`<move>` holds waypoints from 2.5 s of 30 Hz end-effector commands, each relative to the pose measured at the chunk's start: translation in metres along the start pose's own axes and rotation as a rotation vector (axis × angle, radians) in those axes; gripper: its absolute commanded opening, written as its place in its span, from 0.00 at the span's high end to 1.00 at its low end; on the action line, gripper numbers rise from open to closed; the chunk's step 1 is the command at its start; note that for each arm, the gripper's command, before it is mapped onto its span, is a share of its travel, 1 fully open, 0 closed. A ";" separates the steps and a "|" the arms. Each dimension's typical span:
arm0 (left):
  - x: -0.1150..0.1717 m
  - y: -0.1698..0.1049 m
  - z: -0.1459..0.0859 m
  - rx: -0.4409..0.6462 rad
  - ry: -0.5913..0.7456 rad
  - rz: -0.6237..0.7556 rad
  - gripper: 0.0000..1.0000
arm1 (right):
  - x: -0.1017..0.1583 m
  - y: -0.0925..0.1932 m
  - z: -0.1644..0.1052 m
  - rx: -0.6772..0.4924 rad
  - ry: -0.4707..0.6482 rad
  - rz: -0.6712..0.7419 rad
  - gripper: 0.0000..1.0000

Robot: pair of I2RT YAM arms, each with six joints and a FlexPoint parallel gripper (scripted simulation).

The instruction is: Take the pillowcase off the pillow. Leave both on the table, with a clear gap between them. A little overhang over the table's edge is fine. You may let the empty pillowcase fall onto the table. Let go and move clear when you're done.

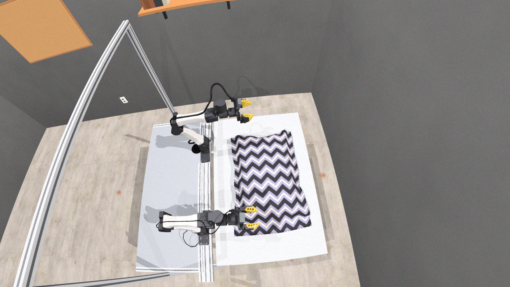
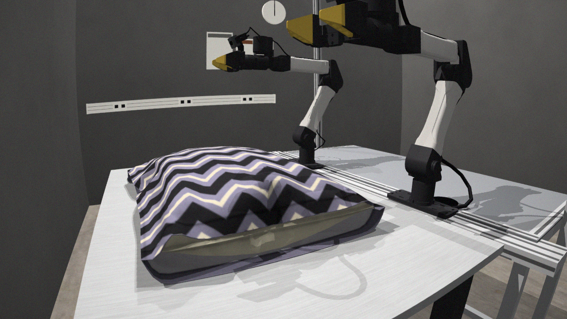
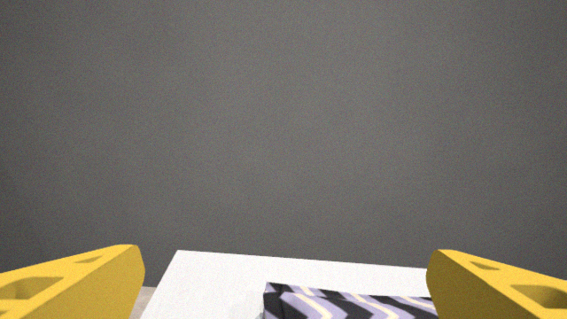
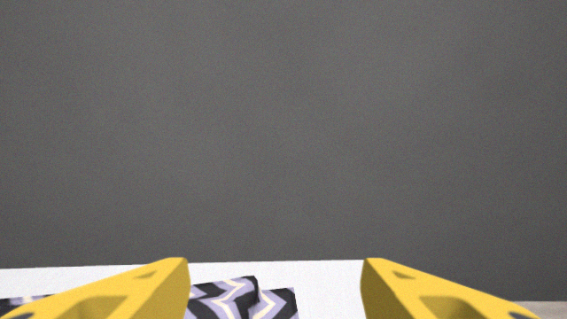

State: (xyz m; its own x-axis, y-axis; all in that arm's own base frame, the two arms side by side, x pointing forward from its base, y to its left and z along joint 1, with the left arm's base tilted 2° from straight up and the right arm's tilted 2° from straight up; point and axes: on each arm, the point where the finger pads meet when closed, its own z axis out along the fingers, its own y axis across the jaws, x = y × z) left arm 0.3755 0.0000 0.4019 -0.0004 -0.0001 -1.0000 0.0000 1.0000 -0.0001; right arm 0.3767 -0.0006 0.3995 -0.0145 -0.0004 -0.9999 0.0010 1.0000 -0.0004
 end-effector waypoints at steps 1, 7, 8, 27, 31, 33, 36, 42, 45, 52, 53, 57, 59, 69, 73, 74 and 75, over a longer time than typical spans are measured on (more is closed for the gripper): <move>-0.019 -0.005 -0.008 0.011 -0.042 0.007 0.00 | 0.019 -0.008 0.011 0.015 0.094 -0.011 0.40; -0.019 -0.005 -0.008 0.011 -0.042 0.007 0.00 | 0.056 -0.026 0.026 0.047 0.258 -0.014 0.40; -0.019 -0.005 -0.008 0.011 -0.042 0.007 0.00 | 0.062 -0.029 0.029 0.053 0.283 -0.013 0.40; -0.019 -0.005 -0.008 0.011 -0.042 0.007 0.00 | 0.173 -0.080 0.055 0.104 0.731 0.050 0.40; -0.019 -0.005 -0.008 0.011 -0.042 0.007 0.00 | 0.187 -0.085 0.057 0.105 0.784 0.064 0.40; -0.019 -0.005 -0.008 0.011 -0.042 0.007 0.00 | 0.200 -0.089 0.059 0.107 0.827 0.075 0.40; -0.019 -0.005 -0.008 0.011 -0.042 0.007 0.00 | 0.222 -0.097 0.060 0.107 0.905 0.101 0.40; -0.019 -0.005 -0.008 0.011 -0.042 0.007 0.00 | 0.265 -0.104 0.063 0.095 1.047 0.137 0.40; -0.019 -0.005 -0.008 0.011 -0.042 0.007 0.00 | 0.286 -0.108 0.065 0.096 1.112 0.145 0.40; -0.019 -0.005 -0.008 0.011 -0.042 0.007 0.00 | 0.322 -0.096 0.070 0.080 1.225 0.114 0.40; -0.019 -0.005 -0.008 0.011 -0.042 0.007 0.00 | 0.328 -0.094 0.070 0.074 1.248 0.109 0.40; -0.019 -0.005 -0.008 0.011 -0.042 0.007 0.00 | 0.329 -0.065 0.077 0.029 1.272 0.050 0.40; -0.019 -0.005 -0.008 0.011 -0.042 0.007 0.00 | 0.330 -0.051 0.080 0.004 1.284 0.020 0.40; -0.019 -0.005 -0.008 0.011 -0.042 0.007 0.00 | 0.344 -0.027 0.082 -0.039 1.293 0.010 0.40; -0.019 -0.005 -0.008 0.011 -0.042 0.007 0.00 | 0.354 -0.026 0.081 -0.046 1.296 0.004 0.40; -0.019 -0.005 -0.008 0.011 -0.042 0.007 0.00 | 0.356 -0.026 0.081 -0.046 1.295 0.004 0.40; -0.019 -0.005 -0.008 0.011 -0.042 0.007 0.00 | 0.357 -0.026 0.081 -0.049 1.292 -0.001 0.40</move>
State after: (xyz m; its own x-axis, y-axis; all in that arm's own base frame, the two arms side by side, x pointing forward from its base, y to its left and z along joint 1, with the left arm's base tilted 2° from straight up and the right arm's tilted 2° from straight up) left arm 0.3755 0.0000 0.4019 -0.0005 -0.0001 -1.0000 0.0000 1.0000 -0.0001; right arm 0.4528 -0.0325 0.0683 -0.9558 -0.0126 -0.2938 -0.0184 0.9997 0.0169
